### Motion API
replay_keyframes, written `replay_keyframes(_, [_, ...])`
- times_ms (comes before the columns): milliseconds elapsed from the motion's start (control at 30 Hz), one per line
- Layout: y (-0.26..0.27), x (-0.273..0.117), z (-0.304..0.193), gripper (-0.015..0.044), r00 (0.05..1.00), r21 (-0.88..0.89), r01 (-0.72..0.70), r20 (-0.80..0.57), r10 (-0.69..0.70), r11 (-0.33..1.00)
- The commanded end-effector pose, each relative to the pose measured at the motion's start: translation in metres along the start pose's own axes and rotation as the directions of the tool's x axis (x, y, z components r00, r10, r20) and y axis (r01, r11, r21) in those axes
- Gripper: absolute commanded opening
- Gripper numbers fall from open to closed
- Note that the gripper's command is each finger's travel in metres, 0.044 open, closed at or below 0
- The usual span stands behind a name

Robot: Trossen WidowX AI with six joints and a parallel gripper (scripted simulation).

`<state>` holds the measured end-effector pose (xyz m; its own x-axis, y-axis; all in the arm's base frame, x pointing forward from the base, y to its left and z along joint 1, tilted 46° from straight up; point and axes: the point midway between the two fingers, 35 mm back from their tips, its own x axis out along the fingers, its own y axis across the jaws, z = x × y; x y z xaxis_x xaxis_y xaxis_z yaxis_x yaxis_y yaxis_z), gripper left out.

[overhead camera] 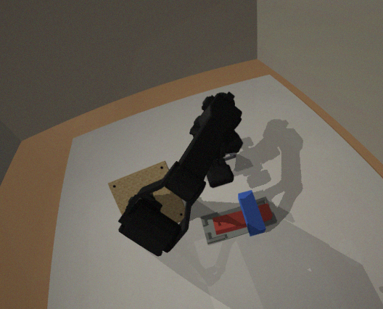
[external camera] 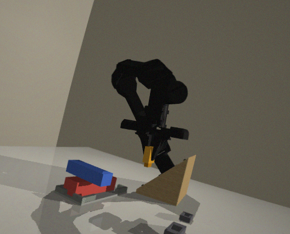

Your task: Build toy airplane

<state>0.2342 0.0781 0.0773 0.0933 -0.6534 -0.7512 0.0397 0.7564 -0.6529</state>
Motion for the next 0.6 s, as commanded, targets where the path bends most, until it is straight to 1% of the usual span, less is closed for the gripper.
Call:
replay_keyframes(0, [-0.013,0.003,0.000,0.0000,1.000,-0.002,0.009,0.002,-0.009,1.000])
replay_keyframes(567, [-0.068,0.013,-0.001,0.0000,1.000,0.025,0.029,0.006,-0.029,0.999])
